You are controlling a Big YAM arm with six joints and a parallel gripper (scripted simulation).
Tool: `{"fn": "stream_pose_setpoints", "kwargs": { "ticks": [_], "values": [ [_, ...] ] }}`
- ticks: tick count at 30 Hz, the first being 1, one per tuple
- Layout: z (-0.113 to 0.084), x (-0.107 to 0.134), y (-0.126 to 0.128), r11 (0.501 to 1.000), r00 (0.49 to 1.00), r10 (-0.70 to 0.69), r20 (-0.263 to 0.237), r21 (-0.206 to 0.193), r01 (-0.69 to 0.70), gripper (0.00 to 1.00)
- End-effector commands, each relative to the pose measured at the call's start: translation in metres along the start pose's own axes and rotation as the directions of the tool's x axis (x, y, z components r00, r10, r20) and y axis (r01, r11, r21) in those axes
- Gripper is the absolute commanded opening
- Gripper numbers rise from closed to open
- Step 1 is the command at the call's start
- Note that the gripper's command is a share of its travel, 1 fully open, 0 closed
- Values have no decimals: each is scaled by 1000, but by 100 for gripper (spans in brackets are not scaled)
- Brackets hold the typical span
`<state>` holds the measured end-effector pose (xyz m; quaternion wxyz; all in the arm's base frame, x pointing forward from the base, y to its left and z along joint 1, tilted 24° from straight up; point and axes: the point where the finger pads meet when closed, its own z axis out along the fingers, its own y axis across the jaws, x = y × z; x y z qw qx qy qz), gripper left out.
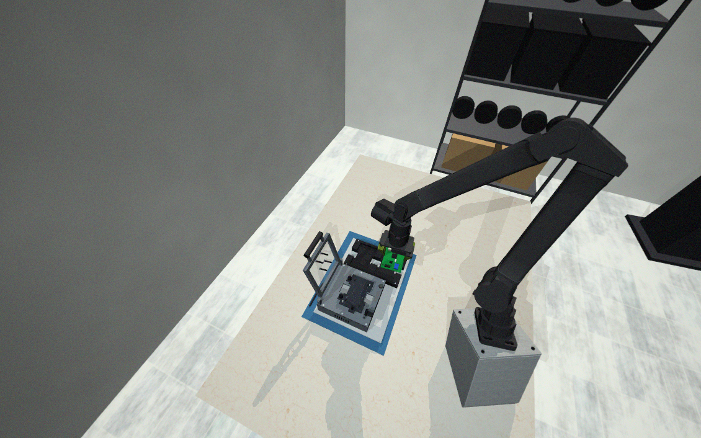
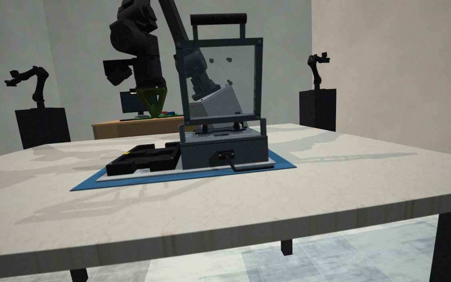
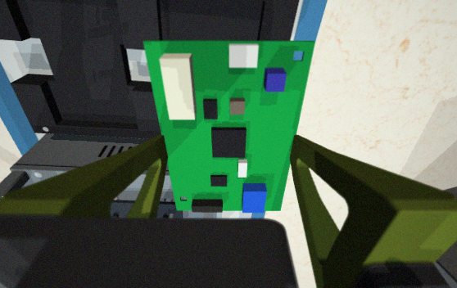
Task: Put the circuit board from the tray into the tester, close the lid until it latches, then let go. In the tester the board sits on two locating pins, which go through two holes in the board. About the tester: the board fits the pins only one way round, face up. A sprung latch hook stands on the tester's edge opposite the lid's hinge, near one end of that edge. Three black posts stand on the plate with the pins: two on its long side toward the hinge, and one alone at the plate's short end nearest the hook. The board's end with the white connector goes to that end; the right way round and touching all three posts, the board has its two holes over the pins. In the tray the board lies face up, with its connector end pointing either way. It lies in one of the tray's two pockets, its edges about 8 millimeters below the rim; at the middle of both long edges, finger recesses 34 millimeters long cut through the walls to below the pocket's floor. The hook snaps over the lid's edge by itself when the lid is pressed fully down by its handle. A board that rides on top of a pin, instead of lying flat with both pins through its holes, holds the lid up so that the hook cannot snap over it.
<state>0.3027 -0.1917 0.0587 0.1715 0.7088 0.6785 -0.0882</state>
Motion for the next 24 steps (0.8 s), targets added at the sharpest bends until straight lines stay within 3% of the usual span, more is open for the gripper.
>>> {"fn": "stream_pose_setpoints", "kwargs": {
  "ticks": [1, 24],
  "values": [
    [-14, -9, 19, 998, 999, -50, 22, -41, 51, 72],
    [-14, -10, 19, 953, 953, -300, 32, -34, 301, 72]
  ]
}}
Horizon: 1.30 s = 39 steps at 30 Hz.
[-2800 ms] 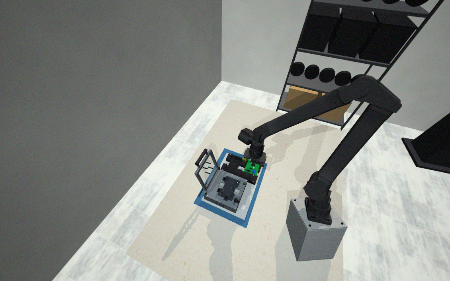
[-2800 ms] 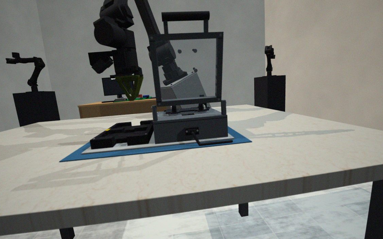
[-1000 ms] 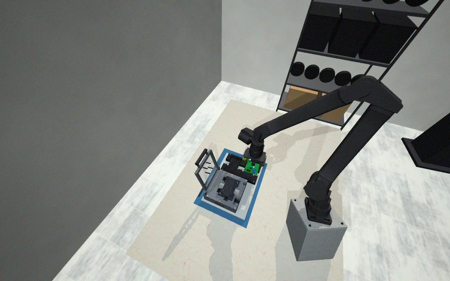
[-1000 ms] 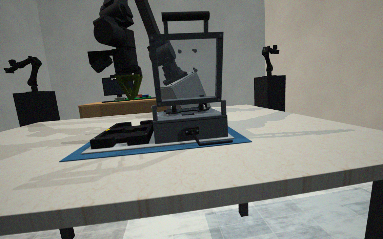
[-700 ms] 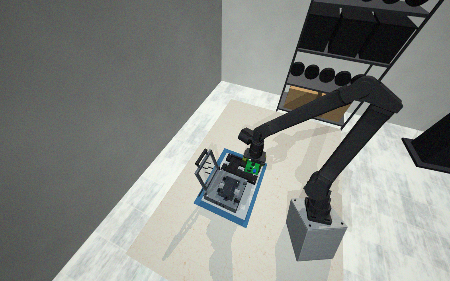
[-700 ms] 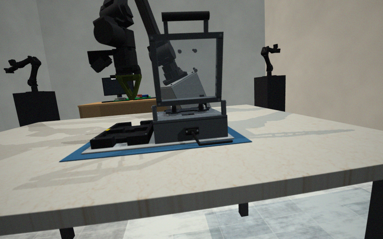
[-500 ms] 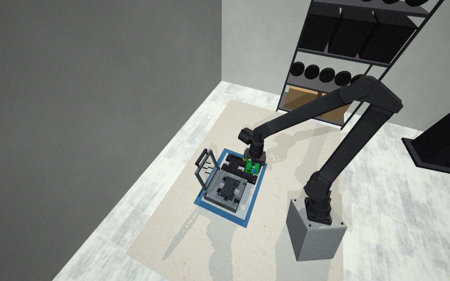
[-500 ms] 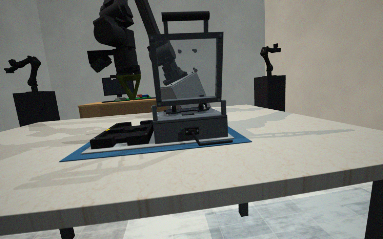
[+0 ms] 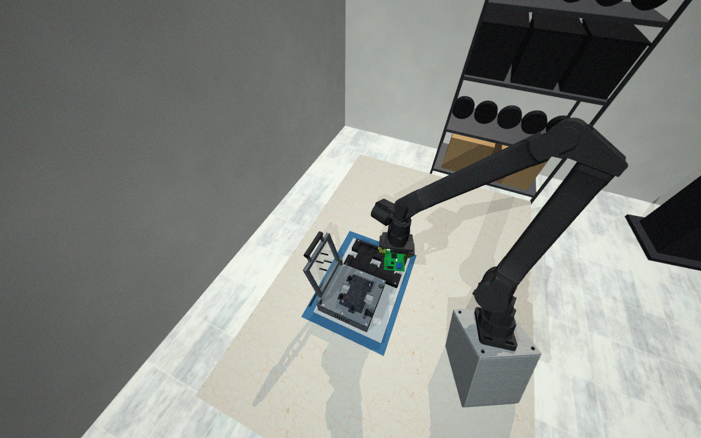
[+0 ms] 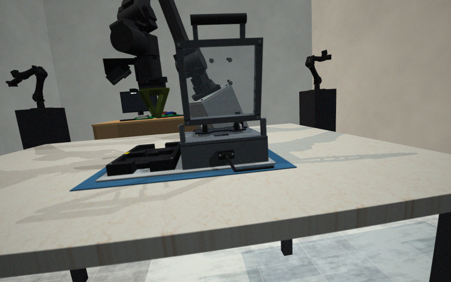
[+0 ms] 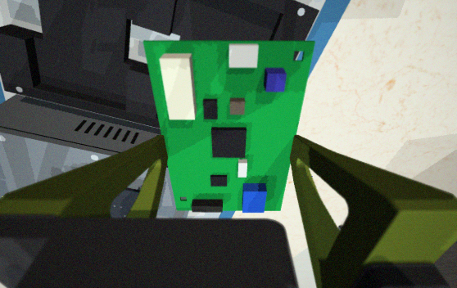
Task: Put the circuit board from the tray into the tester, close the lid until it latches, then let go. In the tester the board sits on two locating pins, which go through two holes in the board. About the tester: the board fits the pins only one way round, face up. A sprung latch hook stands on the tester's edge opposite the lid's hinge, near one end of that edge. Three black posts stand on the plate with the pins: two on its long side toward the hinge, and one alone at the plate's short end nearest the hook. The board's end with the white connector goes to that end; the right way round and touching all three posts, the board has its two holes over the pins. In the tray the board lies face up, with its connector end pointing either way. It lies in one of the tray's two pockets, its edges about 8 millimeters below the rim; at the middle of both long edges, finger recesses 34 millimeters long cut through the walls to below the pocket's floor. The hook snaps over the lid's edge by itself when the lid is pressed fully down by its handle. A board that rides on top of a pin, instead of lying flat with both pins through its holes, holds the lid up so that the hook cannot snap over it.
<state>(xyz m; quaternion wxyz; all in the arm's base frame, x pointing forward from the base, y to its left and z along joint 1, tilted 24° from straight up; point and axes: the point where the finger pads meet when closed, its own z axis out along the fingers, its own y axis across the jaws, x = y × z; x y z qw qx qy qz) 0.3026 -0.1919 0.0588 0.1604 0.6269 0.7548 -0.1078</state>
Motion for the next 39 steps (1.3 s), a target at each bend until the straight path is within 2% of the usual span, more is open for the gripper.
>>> {"fn": "stream_pose_setpoints", "kwargs": {
  "ticks": [1, 9, 17, 19, 27, 34, 36, 39],
  "values": [
    [-14, -13, 17, 996, 997, -76, 31, -35, 77, 72],
    [-15, -14, 17, 980, 980, -195, 35, -32, 196, 72],
    [-15, -14, 17, 937, 937, -346, 40, -26, 347, 72],
    [-15, -14, 17, 937, 937, -346, 40, -26, 347, 72],
    [-15, -14, 17, 863, 862, -505, 44, -19, 506, 72],
    [-15, -14, 17, 767, 767, -640, 47, -12, 641, 72],
    [-15, -14, 17, 767, 767, -640, 47, -12, 641, 72],
    [-15, -14, 17, 717, 717, -695, 48, -9, 697, 72]
  ]
}}
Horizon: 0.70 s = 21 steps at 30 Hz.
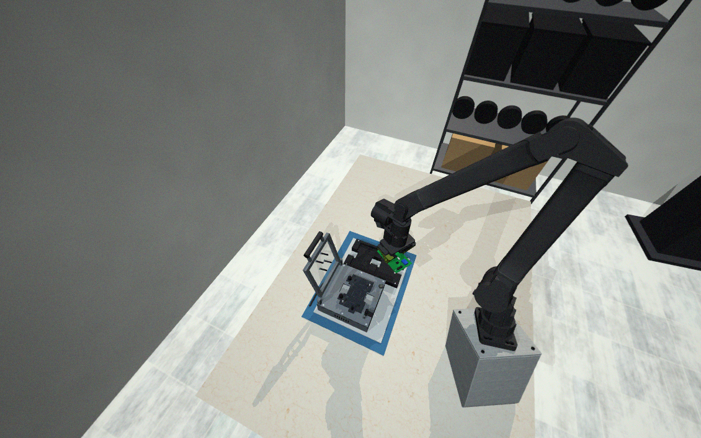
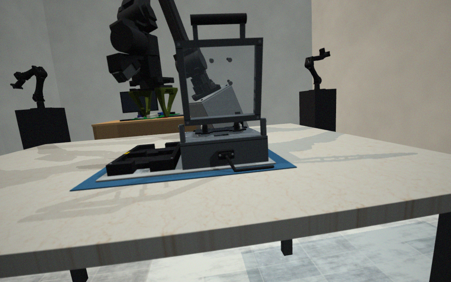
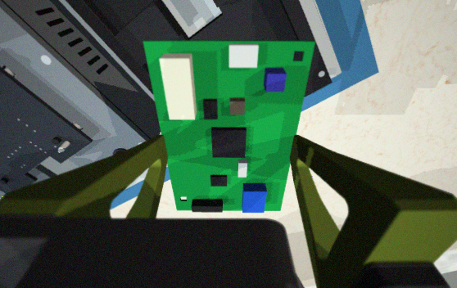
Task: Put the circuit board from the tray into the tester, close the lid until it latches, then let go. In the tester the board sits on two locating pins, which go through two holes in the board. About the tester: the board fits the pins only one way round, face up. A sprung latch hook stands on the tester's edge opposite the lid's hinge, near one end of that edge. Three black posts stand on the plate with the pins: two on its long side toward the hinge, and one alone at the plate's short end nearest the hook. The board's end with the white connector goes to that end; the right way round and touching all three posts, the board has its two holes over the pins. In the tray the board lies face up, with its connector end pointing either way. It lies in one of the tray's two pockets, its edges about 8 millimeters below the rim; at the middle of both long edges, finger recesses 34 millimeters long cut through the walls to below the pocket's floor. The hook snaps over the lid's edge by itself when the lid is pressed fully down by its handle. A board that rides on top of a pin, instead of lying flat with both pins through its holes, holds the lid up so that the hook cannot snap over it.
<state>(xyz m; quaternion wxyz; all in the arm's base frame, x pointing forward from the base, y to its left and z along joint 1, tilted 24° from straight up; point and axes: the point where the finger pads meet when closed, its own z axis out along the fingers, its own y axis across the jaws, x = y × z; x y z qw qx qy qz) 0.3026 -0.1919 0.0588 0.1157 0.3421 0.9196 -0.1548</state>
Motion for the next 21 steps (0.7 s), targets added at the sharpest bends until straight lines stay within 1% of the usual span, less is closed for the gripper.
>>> {"fn": "stream_pose_setpoints", "kwargs": {
  "ticks": [1, 6, 12, 14, 21],
  "values": [
    [-15, -21, 5, 993, 991, -121, 48, -8, 122, 72],
    [-15, -21, 5, 969, 968, -246, 49, -2, 247, 72],
    [-15, -21, 5, 919, 918, -393, 48, 5, 393, 72],
    [-15, -21, 5, 919, 918, -393, 48, 5, 393, 72],
    [-15, -21, 5, 831, 830, -556, 47, 14, 556, 72]
  ]
}}
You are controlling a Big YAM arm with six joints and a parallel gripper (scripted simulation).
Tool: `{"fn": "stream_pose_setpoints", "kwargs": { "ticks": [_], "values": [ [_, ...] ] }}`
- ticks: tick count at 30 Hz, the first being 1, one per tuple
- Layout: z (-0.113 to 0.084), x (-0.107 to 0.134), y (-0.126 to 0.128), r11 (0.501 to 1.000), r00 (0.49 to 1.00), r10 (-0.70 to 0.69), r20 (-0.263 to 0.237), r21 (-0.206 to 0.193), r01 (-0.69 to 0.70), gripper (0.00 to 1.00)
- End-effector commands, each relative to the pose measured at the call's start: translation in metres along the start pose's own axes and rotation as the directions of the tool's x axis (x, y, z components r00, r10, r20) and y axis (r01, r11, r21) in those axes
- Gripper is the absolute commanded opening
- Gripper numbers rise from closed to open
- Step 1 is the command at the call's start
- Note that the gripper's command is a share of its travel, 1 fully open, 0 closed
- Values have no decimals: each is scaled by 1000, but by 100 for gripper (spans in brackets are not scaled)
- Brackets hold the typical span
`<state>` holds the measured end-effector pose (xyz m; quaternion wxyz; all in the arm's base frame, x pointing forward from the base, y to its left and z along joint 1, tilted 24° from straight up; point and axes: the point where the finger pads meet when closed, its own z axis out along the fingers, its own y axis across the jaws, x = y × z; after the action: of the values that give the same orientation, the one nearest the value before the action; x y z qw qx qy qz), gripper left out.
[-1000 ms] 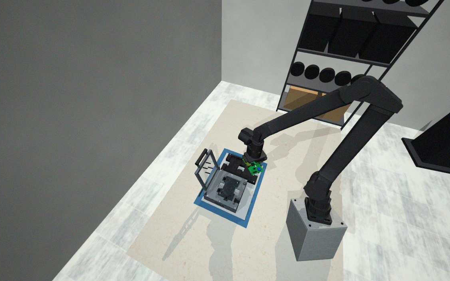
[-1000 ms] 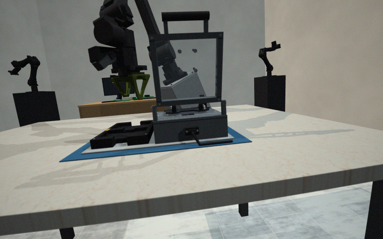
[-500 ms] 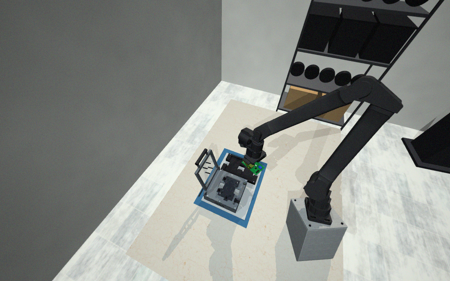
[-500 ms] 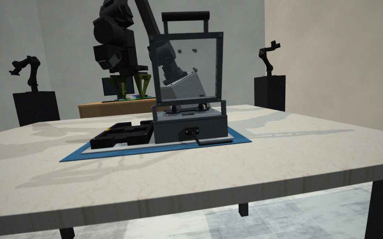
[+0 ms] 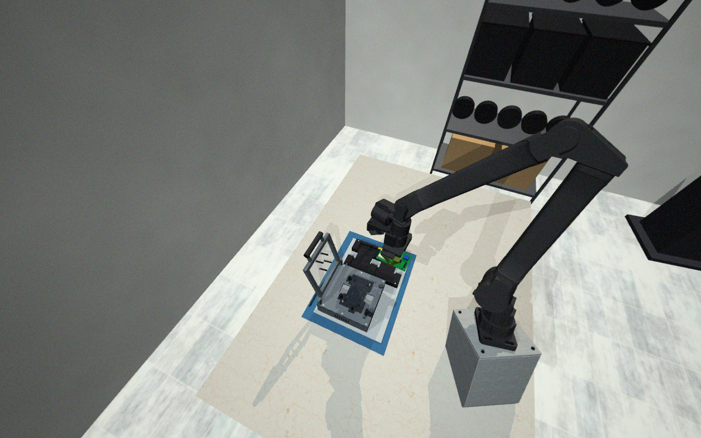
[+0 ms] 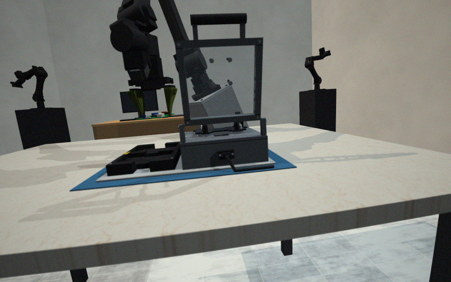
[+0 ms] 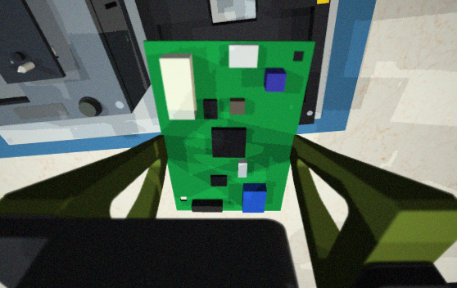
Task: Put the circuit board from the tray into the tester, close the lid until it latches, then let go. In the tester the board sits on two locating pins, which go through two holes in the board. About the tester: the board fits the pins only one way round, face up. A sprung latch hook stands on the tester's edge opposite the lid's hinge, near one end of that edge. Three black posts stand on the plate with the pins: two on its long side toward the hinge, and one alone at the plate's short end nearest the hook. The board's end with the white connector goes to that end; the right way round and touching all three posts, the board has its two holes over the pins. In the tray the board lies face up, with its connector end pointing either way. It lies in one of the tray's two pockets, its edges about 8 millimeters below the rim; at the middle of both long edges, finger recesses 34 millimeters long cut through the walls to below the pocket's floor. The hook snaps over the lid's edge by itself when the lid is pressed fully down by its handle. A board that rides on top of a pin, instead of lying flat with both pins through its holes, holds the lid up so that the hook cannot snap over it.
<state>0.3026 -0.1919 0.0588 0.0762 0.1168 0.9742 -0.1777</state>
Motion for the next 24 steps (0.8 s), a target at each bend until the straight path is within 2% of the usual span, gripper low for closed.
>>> {"fn": "stream_pose_setpoints", "kwargs": {
  "ticks": [1, 8, 11, 17, 24],
  "values": [
    [-15, -21, -5, 990, 989, -143, 46, 15, 142, 72],
    [-15, -21, -5, 948, 948, -317, 43, 23, 316, 72],
    [-15, -21, -5, 940, 939, -342, 42, 24, 341, 72],
    [-15, -21, -5, 875, 874, -484, 38, 30, 483, 72],
    [-15, -21, -5, 776, 775, -631, 32, 35, 630, 72]
  ]
}}
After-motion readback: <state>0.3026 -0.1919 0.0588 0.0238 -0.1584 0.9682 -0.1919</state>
